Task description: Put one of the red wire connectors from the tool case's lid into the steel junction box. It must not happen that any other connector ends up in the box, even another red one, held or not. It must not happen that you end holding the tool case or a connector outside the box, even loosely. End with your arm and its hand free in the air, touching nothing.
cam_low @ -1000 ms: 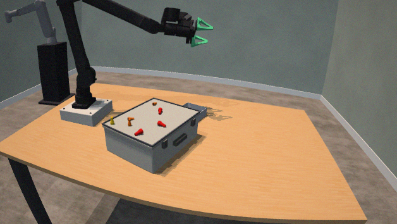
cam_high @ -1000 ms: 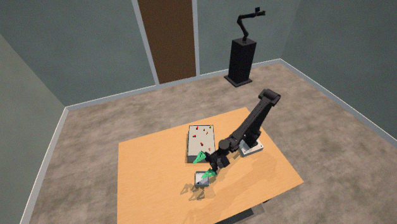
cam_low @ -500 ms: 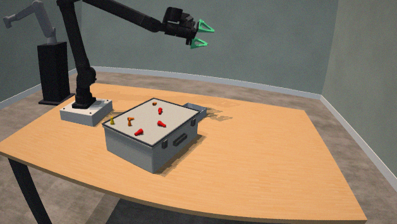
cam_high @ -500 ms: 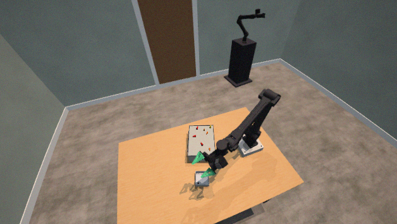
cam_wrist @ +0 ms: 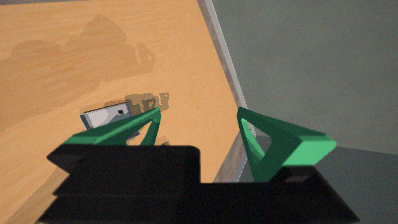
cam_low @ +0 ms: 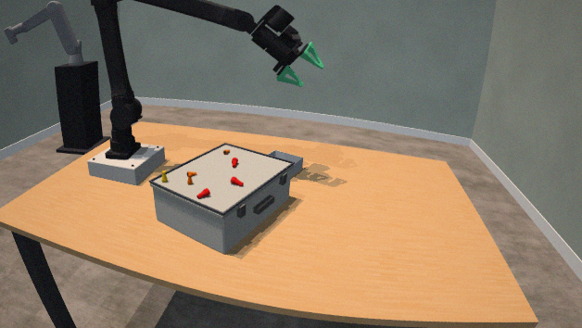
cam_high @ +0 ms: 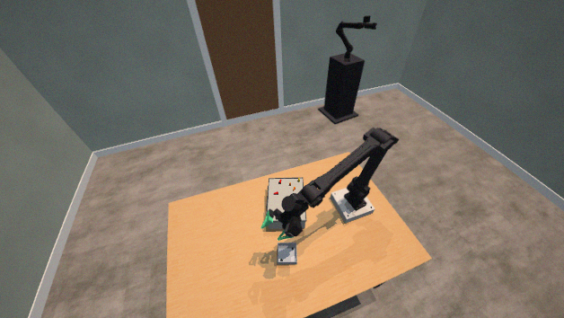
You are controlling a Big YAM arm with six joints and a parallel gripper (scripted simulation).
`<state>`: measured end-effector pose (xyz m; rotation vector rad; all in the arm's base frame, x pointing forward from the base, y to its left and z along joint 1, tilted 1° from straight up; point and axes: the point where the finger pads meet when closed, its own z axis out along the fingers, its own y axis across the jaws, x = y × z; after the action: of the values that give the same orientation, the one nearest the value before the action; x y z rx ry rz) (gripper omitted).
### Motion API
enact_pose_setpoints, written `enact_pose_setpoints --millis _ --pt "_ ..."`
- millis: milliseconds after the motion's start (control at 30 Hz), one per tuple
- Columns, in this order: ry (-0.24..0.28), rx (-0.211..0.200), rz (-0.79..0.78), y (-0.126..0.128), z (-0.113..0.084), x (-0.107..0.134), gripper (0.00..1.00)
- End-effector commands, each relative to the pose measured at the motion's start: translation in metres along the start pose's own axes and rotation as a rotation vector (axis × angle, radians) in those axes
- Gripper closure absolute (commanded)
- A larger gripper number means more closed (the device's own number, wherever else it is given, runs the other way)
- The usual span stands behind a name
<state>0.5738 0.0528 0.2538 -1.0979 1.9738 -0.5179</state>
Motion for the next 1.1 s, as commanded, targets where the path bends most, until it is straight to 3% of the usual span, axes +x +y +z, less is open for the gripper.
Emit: enact_pose_setpoints --millis 0,33,67,133,267,367,400,467,500,600,700,767,1067 --pt "0.079 -0.06 -0.051 -0.027 0.0 0.011 0.0" --pt "0.123 -0.115 -0.063 -0.027 -0.002 0.024 0.0" --pt "0.123 -0.115 -0.063 -0.027 -0.002 0.025 0.0" --pt "0.199 -0.223 -0.08 -0.025 -0.01 0.049 0.0" --pt "0.205 -0.23 -0.081 -0.024 -0.01 0.05 0.0" --pt "0.305 -0.401 -0.096 -0.021 -0.031 0.083 0.0" --pt "0.305 -0.401 -0.096 -0.021 -0.031 0.083 0.0" --pt "0.355 -0.506 -0.097 -0.019 -0.048 0.101 0.0" --pt "0.356 -0.506 -0.097 -0.019 -0.048 0.101 0.0" --pt "0.407 -0.637 -0.093 -0.016 -0.072 0.119 0.0" --pt "0.437 -0.726 -0.085 -0.015 -0.091 0.13 0.0" --pt "0.447 -0.762 -0.082 -0.015 -0.099 0.133 0.0" --pt "0.453 -0.802 -0.092 -0.006 -0.103 0.133 0.0"
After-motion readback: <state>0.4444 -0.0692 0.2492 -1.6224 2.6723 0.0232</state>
